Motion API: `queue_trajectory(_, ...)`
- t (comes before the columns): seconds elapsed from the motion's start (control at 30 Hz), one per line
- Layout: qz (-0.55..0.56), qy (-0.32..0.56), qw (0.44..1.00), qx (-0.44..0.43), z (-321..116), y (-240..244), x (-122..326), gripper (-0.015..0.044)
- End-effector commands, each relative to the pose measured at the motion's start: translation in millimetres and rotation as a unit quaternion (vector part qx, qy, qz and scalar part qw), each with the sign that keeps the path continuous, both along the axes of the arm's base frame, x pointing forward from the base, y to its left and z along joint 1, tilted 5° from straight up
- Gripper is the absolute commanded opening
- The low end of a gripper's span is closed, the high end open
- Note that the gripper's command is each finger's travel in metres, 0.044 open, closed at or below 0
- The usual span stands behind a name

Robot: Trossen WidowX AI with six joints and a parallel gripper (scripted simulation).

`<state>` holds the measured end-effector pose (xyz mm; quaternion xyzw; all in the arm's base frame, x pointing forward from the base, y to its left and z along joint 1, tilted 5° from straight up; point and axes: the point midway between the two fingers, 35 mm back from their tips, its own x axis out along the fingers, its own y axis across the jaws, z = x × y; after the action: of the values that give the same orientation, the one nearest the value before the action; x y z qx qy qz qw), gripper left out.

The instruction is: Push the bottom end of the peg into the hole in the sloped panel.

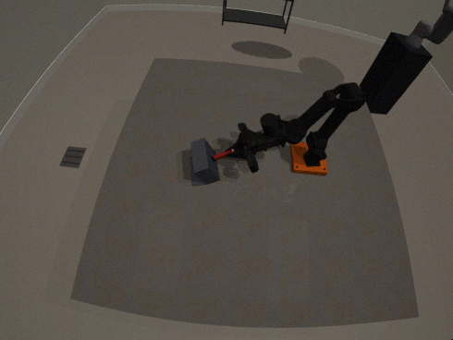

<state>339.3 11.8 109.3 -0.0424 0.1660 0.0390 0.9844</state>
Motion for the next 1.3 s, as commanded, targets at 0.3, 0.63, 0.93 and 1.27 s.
queue_trajectory(0.3,0.0,0.0,1.0,0.0,-2.7,-0.1,0.5,0.0)
queue_trajectory(0.63,0.0,0.0,1.0,0.0,-4.9,0.1,1.9,0.0)
queue_trajectory(0.93,0.0,0.0,1.0,0.0,-6.5,0.4,6.8,0.0)
queue_trajectory(1.27,0.0,0.0,1.0,0.0,-8.9,0.6,13.0,0.0)
